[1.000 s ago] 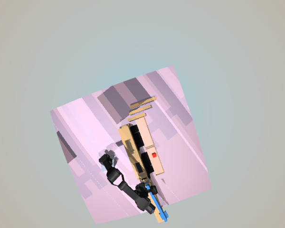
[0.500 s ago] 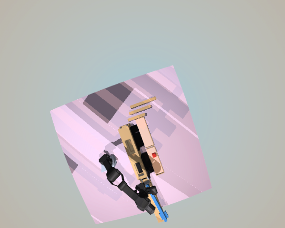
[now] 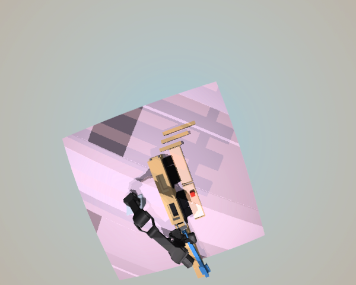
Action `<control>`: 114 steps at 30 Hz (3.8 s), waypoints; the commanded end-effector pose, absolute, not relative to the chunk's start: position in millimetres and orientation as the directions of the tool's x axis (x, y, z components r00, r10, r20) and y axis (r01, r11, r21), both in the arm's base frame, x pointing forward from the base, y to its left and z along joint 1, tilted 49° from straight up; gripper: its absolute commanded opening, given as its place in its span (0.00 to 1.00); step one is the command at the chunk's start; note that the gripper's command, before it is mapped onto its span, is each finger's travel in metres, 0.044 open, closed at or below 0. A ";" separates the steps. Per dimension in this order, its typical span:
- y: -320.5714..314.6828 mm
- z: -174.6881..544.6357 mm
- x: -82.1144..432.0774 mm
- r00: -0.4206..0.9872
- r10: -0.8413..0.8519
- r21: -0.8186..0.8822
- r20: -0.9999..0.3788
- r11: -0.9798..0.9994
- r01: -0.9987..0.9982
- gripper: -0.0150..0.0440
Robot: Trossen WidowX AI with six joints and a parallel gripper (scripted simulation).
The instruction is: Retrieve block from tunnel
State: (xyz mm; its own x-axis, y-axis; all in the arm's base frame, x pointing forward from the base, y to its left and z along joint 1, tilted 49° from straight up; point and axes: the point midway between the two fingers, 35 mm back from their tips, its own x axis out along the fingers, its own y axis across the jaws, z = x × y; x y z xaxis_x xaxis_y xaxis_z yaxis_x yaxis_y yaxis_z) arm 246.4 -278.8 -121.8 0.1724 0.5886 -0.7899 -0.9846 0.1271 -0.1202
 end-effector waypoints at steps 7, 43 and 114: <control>-279.3 -121.3 246.4 0.173 0.588 -0.120 -0.790 0.127 -0.985 0.57; -206.8 -39.1 354.4 0.123 0.578 0.486 -0.807 0.767 -0.419 1.00; -48.9 -76.5 402.9 0.015 0.750 0.750 -0.662 0.662 0.008 1.00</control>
